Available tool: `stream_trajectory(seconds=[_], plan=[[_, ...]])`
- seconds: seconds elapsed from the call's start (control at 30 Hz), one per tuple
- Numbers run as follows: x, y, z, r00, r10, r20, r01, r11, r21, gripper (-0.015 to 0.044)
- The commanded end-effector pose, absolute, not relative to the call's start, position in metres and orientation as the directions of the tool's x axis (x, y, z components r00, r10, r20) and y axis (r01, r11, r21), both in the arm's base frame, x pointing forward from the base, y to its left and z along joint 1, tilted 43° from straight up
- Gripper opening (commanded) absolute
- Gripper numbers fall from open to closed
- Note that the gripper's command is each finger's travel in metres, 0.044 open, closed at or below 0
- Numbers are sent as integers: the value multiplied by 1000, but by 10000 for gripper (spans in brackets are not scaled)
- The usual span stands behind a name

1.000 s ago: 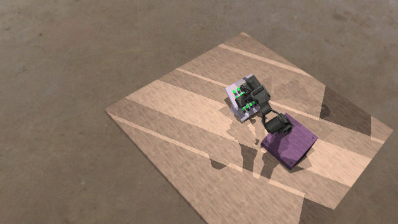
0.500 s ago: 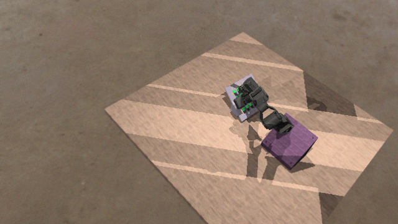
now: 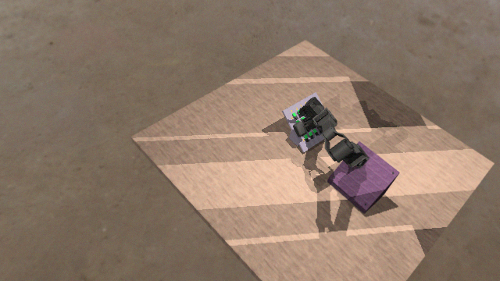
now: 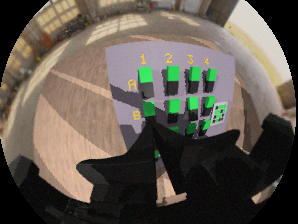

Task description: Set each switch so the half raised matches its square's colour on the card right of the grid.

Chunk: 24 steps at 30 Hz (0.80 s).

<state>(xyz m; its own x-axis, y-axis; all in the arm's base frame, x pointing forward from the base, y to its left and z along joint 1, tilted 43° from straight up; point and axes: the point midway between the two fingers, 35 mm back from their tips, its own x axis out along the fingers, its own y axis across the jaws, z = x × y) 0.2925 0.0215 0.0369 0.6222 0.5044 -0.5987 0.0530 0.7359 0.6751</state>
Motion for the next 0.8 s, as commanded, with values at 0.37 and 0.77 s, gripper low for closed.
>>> stream_trajectory(seconds=[0.37, 0.77], plan=[[293, 22, 36, 623, 502, -600, 60, 734, 676, 0], [294, 23, 35, 623, 502, -600, 60, 734, 676, 0]])
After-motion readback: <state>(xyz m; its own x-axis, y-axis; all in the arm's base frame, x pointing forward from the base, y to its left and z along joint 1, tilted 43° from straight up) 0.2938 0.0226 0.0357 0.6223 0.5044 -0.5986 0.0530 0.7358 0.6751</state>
